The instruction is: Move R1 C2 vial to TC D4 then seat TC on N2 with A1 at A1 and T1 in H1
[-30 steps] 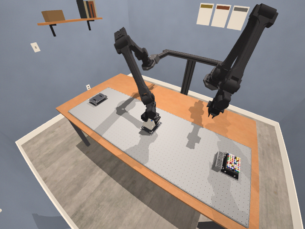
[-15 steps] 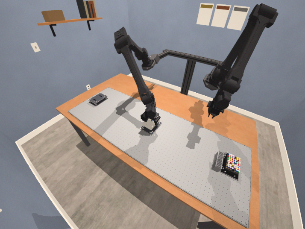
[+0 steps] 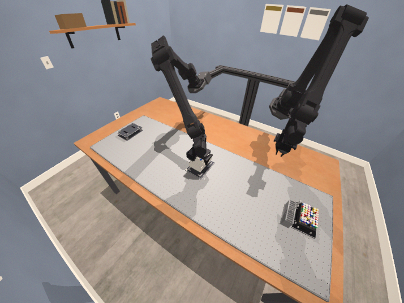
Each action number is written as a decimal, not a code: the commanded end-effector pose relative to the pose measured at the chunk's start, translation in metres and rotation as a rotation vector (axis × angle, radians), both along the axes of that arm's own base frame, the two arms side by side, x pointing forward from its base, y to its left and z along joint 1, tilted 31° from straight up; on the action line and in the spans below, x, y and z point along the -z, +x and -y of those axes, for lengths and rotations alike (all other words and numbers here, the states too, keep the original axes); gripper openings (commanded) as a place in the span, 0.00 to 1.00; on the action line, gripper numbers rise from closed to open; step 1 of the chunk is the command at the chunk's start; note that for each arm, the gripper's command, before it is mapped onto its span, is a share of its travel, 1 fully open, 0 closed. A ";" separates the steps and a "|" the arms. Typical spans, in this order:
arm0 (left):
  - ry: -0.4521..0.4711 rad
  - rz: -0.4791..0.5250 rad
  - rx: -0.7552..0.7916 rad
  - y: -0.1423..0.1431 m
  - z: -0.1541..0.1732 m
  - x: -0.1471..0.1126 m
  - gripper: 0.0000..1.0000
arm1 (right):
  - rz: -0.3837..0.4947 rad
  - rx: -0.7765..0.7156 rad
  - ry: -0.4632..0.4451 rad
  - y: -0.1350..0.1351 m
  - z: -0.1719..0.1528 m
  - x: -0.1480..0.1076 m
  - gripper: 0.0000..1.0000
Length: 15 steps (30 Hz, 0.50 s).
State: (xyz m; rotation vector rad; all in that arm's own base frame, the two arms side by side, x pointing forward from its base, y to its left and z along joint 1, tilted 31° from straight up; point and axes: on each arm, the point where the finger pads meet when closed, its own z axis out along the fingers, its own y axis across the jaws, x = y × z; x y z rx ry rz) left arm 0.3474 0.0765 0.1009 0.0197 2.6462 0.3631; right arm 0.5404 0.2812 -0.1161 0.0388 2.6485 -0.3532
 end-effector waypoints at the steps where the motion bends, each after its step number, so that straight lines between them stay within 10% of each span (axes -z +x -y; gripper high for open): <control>1: -0.001 0.021 -0.012 0.007 -0.002 -0.008 0.24 | 0.029 0.000 0.021 0.002 -0.013 -0.021 0.00; 15: -0.001 0.021 -0.012 0.007 -0.002 -0.008 0.24 | 0.019 -0.008 0.014 -0.007 -0.015 -0.022 0.00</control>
